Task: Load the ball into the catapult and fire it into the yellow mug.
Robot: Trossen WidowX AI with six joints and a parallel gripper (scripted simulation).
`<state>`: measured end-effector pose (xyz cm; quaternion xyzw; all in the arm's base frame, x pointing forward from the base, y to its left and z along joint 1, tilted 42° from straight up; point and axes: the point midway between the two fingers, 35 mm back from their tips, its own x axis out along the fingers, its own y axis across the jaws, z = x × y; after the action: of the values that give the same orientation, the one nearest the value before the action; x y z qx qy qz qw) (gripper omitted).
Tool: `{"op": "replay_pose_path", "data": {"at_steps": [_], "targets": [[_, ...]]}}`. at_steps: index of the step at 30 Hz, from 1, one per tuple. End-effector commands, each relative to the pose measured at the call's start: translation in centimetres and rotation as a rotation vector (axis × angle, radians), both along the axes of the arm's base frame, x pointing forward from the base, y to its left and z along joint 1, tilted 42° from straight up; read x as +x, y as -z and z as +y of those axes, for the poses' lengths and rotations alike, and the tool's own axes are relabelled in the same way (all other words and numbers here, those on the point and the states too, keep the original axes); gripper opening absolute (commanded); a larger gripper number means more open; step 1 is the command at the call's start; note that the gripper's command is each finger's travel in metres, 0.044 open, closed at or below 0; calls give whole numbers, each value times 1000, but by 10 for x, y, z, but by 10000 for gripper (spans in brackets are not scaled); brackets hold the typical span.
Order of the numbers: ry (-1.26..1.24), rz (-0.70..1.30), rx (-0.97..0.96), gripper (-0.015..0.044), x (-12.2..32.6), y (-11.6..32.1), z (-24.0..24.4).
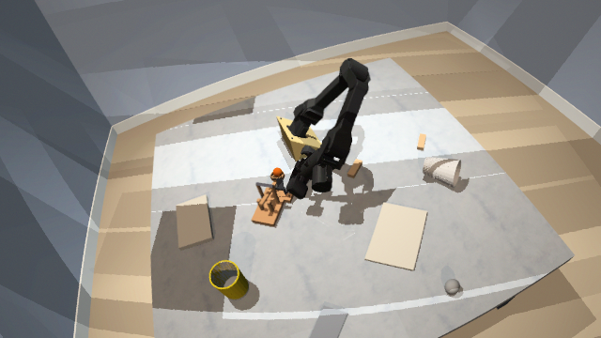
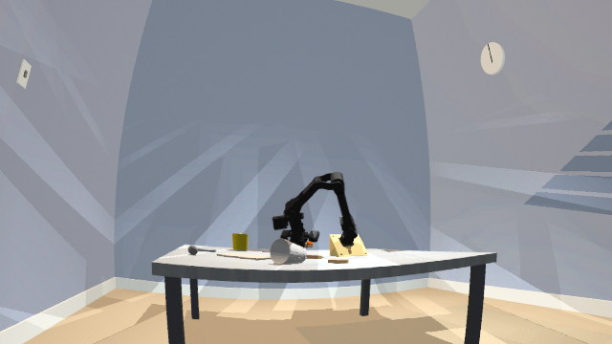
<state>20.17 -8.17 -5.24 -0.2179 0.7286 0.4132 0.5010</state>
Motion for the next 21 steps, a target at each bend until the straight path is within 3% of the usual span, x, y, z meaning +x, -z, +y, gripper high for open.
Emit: {"op": "replay_pose_path", "data": {"at_steps": [1, 16, 21], "targets": [[4, 14, 9, 0, -4, 8, 8], [4, 14, 10, 0, -2, 23, 22], [1, 0, 5, 0, 24, -43, -8]]}}
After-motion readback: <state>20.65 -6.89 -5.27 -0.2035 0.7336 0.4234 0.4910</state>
